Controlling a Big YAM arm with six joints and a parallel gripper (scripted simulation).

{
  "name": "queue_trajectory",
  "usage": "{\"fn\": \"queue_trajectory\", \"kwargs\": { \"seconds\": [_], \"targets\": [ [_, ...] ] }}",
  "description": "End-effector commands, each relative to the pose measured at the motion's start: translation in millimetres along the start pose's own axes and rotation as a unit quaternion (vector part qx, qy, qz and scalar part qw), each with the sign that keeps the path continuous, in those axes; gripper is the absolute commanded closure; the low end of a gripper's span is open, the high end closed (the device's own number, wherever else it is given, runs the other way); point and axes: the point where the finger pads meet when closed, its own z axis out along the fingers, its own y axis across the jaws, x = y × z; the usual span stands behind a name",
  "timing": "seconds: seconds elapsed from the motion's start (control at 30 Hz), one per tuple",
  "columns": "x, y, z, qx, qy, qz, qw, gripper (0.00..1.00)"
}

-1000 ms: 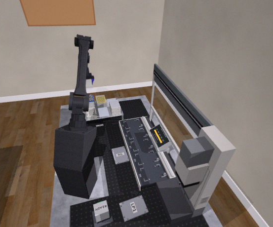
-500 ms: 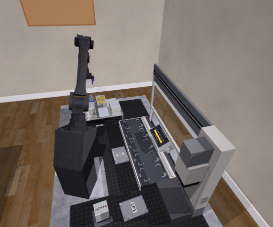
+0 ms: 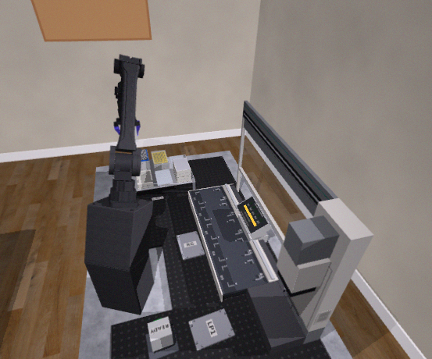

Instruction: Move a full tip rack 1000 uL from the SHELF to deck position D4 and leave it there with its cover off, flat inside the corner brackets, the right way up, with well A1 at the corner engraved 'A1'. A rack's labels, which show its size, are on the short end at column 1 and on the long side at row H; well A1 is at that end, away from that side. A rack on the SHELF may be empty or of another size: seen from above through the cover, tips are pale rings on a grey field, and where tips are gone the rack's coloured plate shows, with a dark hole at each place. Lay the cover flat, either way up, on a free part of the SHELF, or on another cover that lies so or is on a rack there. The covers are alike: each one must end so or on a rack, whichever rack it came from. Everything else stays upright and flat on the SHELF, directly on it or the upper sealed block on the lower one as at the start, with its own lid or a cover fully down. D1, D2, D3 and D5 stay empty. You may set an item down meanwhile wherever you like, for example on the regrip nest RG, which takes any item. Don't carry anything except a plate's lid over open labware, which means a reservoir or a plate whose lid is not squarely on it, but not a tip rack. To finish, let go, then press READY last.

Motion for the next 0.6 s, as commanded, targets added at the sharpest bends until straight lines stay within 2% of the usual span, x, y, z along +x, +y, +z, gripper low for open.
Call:
{"fn": "queue_trajectory", "kwargs": {
  "seconds": [0.0,0.03,0.13,0.17,0.27,0.3,0.33,0.4,0.43,0.5,0.53,0.57],
  "targets": [
    [-24.0,18.0,-23.6,-0.002,-0.031,0.009,0.999,1.0],
    [-22.5,25.1,-16.0,-0.002,-0.026,0.007,1.0,1.0],
    [-18.9,41.3,-13.6,-0.003,-0.021,0.006,1.0,1.0],
    [-21.6,45.9,-15.9,-0.003,-0.024,0.007,1.0,1.0],
    [-31.7,55.1,-40.1,-0.004,-0.042,0.012,0.999,1.0],
    [-31.1,60.3,-39.9,-0.005,-0.041,0.012,0.999,1.0],
    [-28.2,67.8,-31.4,-0.004,-0.033,0.01,0.999,1.0],
    [-29.0,67.4,-35.5,-0.006,-0.036,0.011,0.999,1.0],
    [-21.1,68.5,-30.1,-0.005,-0.028,0.008,1.0,1.0],
    [-21.1,68.5,-30.1,-0.005,-0.028,0.008,1.0,1.0],
    [-18.2,49.1,-22.7,0.002,-0.022,0.021,1.0,1.0],
    [-18.5,48.8,-23.6,0.002,-0.022,0.021,1.0,1.0]
  ]
}}
